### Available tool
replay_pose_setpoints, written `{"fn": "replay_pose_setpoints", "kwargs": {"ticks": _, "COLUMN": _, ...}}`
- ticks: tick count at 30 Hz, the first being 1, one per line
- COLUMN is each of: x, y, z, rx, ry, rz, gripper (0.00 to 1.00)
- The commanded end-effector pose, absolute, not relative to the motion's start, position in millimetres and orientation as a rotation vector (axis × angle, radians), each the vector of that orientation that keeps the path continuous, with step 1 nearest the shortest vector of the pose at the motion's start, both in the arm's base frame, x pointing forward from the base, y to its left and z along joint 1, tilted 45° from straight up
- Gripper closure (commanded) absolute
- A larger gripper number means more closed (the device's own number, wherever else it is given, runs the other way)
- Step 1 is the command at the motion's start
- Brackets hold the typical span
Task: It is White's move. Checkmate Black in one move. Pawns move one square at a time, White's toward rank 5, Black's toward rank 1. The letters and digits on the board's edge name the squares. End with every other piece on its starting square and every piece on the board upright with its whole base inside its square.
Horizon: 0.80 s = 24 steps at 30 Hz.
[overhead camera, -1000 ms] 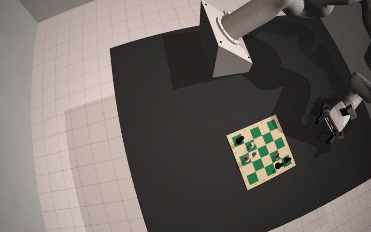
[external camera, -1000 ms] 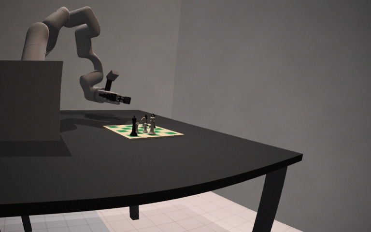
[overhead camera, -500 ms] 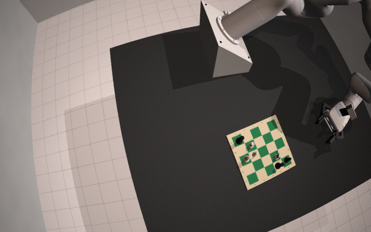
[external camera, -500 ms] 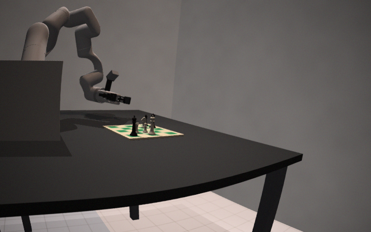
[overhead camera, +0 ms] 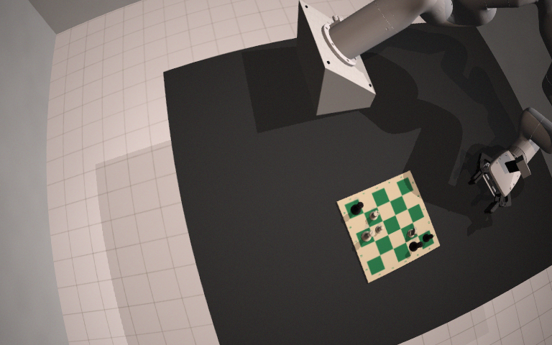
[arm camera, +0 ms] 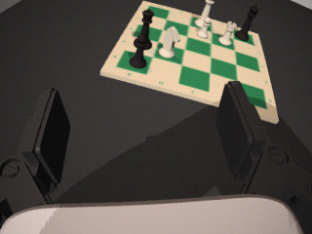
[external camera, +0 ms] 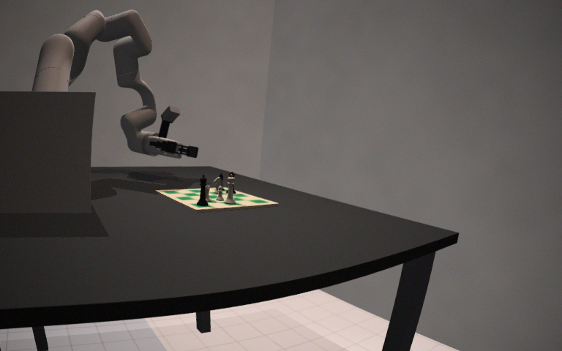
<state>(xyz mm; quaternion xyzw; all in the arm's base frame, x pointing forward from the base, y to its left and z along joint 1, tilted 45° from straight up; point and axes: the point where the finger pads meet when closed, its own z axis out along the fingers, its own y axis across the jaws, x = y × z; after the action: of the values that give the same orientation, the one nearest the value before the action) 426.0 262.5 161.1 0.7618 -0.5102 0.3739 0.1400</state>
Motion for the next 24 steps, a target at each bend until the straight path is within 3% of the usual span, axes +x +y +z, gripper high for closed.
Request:
{"fn": "replay_pose_setpoints", "kwargs": {"ticks": 1, "x": 427.0, "y": 261.9, "z": 162.1, "rx": 2.198, "ry": -1.478, "rz": 1.082, "gripper": 0.0}}
{"fn": "replay_pose_setpoints", "kwargs": {"ticks": 24, "x": 429.2, "y": 217.3, "z": 206.2, "rx": 2.198, "ry": -1.478, "rz": 1.082, "gripper": 0.0}}
